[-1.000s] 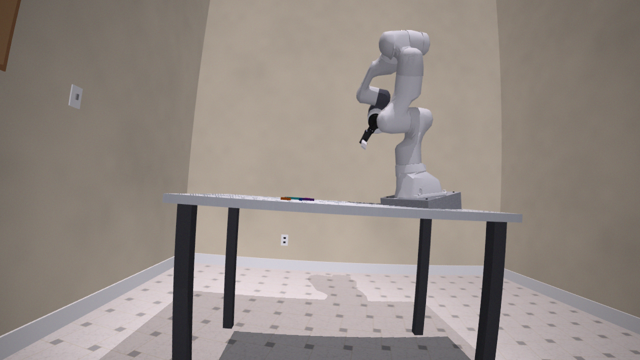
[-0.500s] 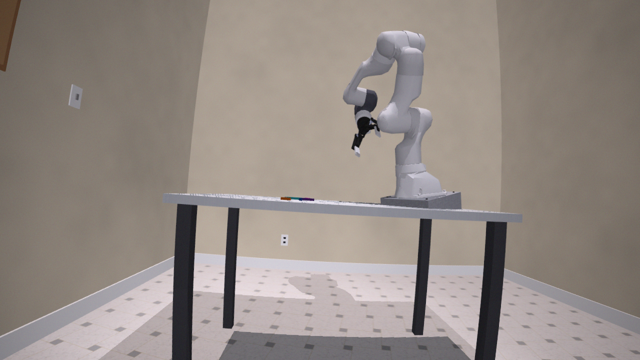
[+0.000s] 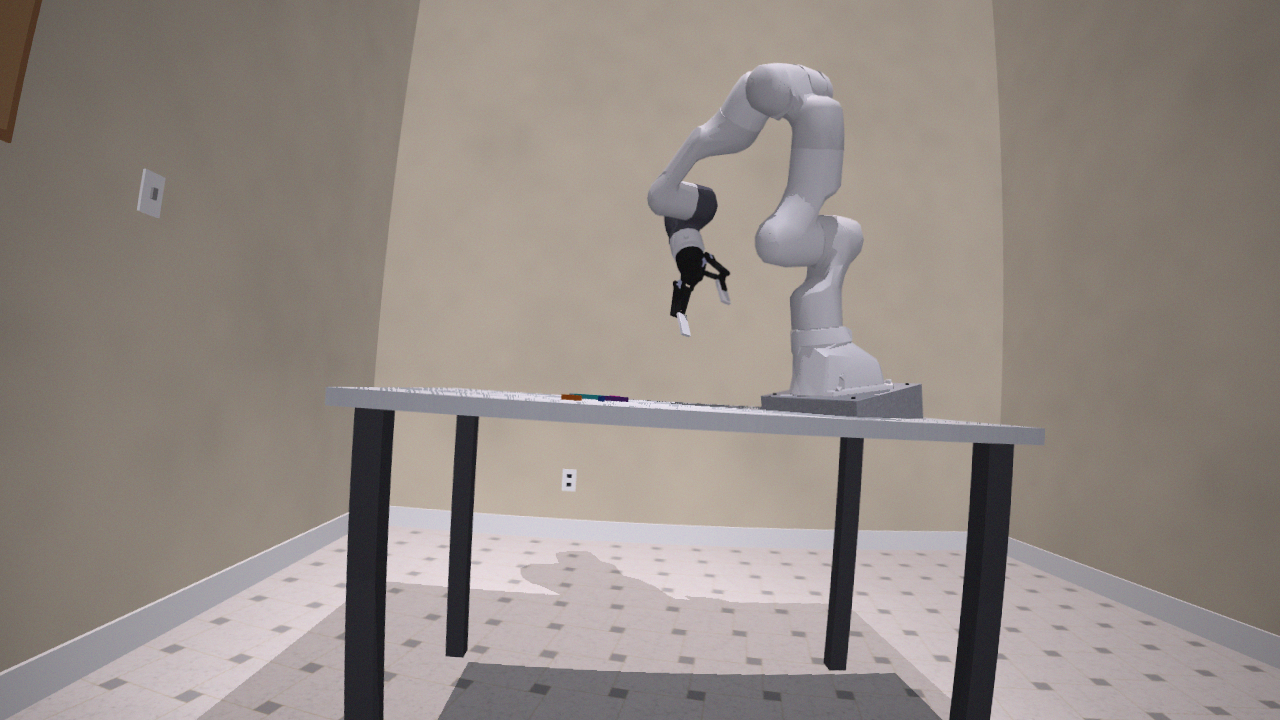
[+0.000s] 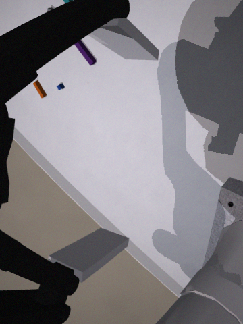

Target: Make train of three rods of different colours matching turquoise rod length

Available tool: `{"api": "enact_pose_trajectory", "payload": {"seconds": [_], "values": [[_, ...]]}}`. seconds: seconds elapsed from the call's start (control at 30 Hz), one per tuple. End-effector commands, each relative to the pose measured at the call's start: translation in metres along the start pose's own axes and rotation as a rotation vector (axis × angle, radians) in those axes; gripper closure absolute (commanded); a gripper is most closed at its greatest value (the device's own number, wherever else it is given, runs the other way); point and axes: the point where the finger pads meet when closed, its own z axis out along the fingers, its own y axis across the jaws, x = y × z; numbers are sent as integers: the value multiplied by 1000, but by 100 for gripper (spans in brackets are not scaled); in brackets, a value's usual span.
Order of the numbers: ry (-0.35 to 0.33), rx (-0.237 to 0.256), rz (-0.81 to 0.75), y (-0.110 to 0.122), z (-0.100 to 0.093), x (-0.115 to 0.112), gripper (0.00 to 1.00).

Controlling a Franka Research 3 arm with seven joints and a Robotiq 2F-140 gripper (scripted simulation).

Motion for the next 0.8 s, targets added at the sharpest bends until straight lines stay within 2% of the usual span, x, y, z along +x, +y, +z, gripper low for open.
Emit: {"api": "enact_pose_trajectory", "payload": {"seconds": [0.0,0.1,0.17,0.2,0.33,0.4,0.43,0.53,0.57,0.63,0.67,0.73,0.77], "values": [[73,89,81,-43,3,-7,0],[112,127,68,-61,7,-21,0],[112,127,68,-61,7,-21,0],[141,160,55,-75,11,-34,0],[177,213,30,-96,17,-59,0],[181,220,27,-98,18,-62,0],[197,251,10,-108,22,-78,0],[203,266,2,-113,24,-86,0],[214,300,-18,-122,29,-105,0],[216,310,-25,-125,30,-111,0],[221,337,-41,-131,35,-127,0],[221,337,-41,-131,35,-127,0],[223,351,-51,-134,37,-136,0]]}}
